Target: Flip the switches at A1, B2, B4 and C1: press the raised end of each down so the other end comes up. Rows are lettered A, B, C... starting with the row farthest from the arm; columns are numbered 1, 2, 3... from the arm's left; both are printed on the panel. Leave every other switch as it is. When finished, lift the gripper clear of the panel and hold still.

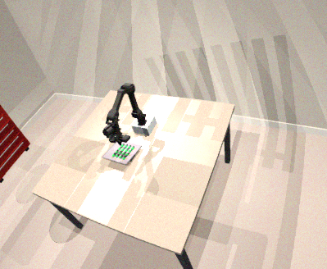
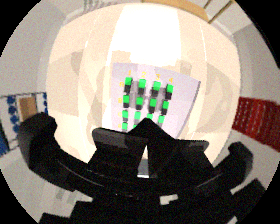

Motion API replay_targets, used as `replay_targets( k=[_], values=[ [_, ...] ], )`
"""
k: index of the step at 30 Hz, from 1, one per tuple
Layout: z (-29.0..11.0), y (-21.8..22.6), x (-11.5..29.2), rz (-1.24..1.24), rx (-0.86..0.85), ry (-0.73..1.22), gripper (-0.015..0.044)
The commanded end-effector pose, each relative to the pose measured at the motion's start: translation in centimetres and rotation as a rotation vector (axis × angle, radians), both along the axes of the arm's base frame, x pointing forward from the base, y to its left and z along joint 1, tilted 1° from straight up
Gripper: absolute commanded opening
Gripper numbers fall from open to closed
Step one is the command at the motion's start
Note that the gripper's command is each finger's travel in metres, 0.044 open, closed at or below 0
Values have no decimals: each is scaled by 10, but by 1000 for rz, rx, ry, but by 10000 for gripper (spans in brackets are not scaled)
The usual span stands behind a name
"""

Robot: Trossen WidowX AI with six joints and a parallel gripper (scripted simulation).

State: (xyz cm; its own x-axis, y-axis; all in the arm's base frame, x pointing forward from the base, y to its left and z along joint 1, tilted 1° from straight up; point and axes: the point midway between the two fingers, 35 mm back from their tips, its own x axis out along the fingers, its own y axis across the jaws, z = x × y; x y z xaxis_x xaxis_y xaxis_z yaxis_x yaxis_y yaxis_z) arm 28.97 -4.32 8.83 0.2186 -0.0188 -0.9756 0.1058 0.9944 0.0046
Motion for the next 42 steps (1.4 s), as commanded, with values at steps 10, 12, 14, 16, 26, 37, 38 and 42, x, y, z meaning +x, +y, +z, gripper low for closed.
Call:
replay_targets(
  k=[10, 12, 14, 16, 26, 37, 38, 42],
  values=[
    [-36, 51, -13, 6, 4, 23, 0],
    [-39, 51, -12, 6, 4, 25, 0],
    [-39, 51, -12, 6, 4, 25, 0],
    [-40, 51, -12, 6, 4, 25, 0],
    [-55, 51, -8, 6, 4, 25, 0],
    [-62, 50, -7, 6, 4, 24, 0],
    [-62, 50, -7, 6, 4, 24, 0],
    [-62, 50, -7, 6, 4, 24, 0]
  ],
)
